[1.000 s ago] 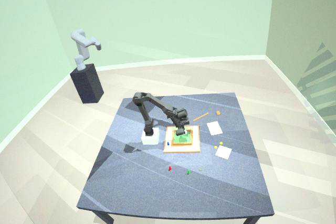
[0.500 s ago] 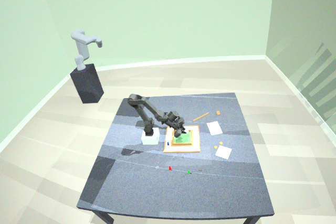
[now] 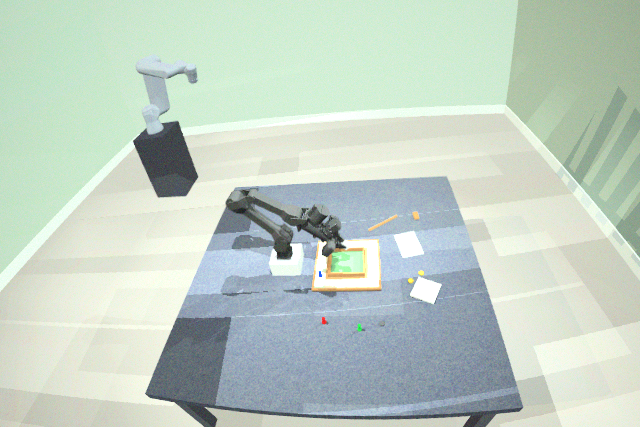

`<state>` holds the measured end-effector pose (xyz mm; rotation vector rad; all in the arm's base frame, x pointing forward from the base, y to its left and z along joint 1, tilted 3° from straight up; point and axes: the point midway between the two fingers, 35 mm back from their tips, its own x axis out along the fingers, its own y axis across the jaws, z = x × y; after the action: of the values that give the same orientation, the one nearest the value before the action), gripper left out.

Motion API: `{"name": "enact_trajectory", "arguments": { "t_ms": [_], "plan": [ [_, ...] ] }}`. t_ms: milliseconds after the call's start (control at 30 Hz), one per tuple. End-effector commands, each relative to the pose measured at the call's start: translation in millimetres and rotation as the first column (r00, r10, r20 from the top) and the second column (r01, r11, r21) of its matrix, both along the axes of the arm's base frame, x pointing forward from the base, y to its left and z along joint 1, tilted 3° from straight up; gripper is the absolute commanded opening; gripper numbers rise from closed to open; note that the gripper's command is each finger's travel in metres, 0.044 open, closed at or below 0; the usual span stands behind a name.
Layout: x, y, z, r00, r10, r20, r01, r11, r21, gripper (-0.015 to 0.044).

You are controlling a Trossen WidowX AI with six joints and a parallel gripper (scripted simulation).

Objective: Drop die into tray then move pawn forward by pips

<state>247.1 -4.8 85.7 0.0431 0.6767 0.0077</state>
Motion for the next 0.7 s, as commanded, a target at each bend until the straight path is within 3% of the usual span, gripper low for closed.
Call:
{"name": "enact_trajectory", "arguments": {
  "t_ms": [0,533,667],
  "plan": [
    [-1.3,0.3,2.2,1.0,0.004,0.005,-0.004,1.0,0.0,0.0],
    [-1.3,-0.2,1.0,1.0,-0.001,0.001,0.001,1.0,0.0,0.0],
    [-1.3,-0.2,1.0,1.0,-0.001,0.001,0.001,1.0,0.0,0.0105]
  ]
}}
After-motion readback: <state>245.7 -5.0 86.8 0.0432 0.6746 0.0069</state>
